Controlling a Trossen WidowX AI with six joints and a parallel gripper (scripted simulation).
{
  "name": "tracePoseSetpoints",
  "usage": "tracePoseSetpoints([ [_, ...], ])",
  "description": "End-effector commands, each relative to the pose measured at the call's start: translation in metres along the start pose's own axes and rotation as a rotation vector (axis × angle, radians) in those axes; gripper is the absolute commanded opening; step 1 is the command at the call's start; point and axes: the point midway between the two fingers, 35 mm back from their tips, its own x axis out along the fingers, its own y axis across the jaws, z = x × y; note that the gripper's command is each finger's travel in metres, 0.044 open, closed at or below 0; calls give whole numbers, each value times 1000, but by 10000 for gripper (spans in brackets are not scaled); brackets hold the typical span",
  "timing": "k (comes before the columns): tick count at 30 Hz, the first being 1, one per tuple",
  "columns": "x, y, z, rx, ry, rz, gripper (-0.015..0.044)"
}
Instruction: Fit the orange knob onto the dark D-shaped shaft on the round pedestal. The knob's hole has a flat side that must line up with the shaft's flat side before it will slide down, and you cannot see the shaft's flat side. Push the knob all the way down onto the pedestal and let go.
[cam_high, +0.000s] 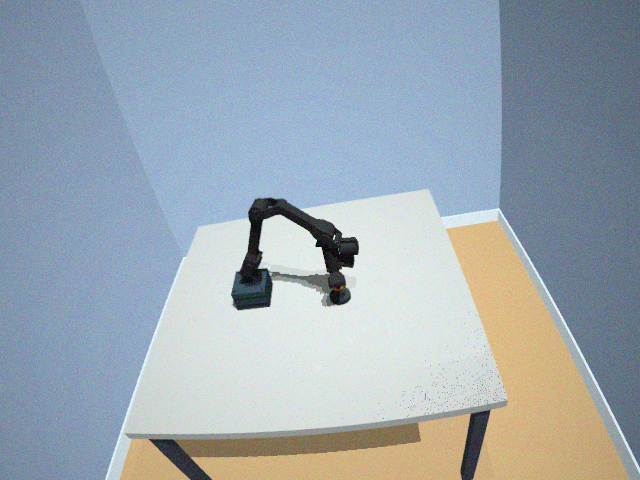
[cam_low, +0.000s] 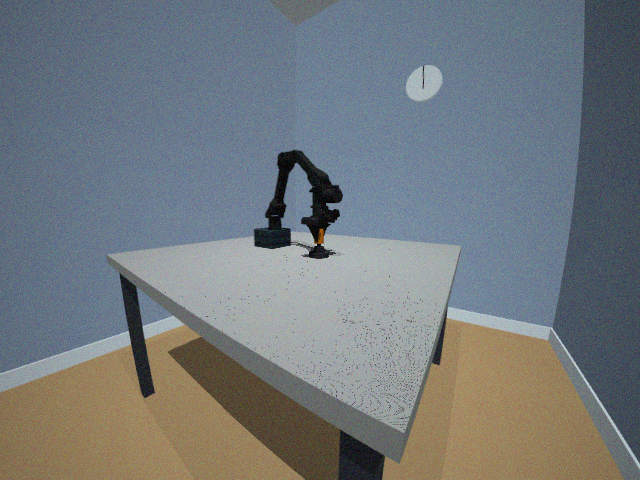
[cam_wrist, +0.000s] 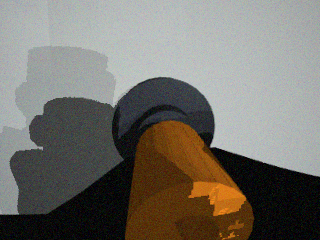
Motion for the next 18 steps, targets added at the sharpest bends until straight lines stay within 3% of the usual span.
tracePoseSetpoints([
  [1,0,0,1,2,-4,3,0],
  [18,1,-1,2,-40,-4,2,0],
])
